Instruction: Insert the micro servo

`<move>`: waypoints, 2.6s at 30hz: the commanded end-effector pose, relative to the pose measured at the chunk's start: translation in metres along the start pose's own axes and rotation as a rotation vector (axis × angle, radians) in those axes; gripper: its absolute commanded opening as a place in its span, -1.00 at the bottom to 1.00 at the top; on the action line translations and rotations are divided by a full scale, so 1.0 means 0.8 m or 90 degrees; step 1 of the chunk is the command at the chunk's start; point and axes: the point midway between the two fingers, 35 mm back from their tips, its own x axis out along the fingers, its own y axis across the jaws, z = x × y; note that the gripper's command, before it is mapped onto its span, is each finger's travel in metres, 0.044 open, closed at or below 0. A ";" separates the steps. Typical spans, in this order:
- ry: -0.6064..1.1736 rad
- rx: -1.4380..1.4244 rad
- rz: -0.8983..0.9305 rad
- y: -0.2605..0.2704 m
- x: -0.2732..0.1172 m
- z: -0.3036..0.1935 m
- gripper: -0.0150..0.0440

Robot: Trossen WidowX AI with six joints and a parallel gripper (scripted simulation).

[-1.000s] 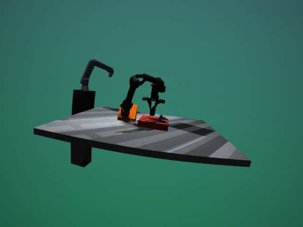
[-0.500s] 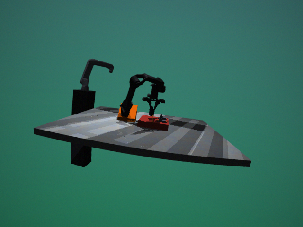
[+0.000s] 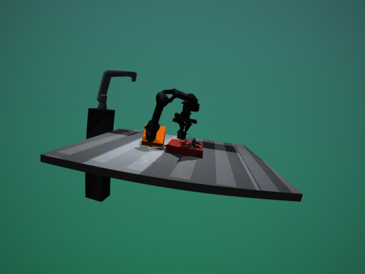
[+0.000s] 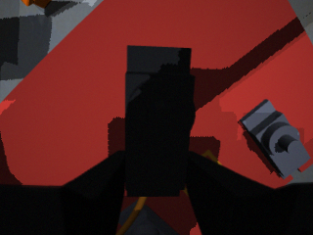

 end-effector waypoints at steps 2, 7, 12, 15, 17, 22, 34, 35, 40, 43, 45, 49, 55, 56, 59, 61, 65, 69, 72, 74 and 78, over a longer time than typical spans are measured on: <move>0.003 -0.110 0.001 0.001 0.000 -0.001 -0.49; 0.002 -0.220 0.001 0.001 0.000 -0.001 -0.49; 0.002 -0.331 0.002 0.001 0.000 -0.001 -0.49; 0.002 -0.397 0.002 0.001 0.000 -0.001 -0.49; 0.002 -0.441 0.002 0.001 0.000 -0.001 -0.49; 0.002 -0.474 0.002 0.001 0.000 -0.001 -0.49; 0.003 -0.473 0.002 -0.024 -0.001 -0.028 -0.49; 0.003 -0.473 0.001 -0.027 -0.001 -0.032 -0.49; 0.003 -0.473 0.001 -0.044 -0.001 -0.050 -0.49; 0.004 -0.472 0.001 -0.053 -0.001 -0.061 -0.49; 0.004 -0.472 0.001 -0.059 -0.001 -0.068 -0.49; 0.004 -0.472 0.001 -0.072 -0.001 -0.082 -0.49; 0.005 -0.471 0.001 -0.089 -0.001 -0.101 -0.49; 0.005 -0.471 0.001 -0.090 -0.001 -0.102 -0.49; 0.005 -0.471 0.001 -0.090 -0.001 -0.103 -0.49; 0.005 -0.471 0.001 -0.091 0.002 -0.103 -0.49; 0.005 -0.471 0.001 -0.091 0.009 -0.104 -0.49; 0.005 -0.471 0.001 -0.091 0.017 -0.104 -0.49; 0.005 -0.471 0.001 -0.091 0.022 -0.105 -0.49; 0.005 -0.471 0.001 -0.091 0.023 -0.105 -0.49; 0.005 -0.471 0.001 -0.091 0.023 -0.105 -0.49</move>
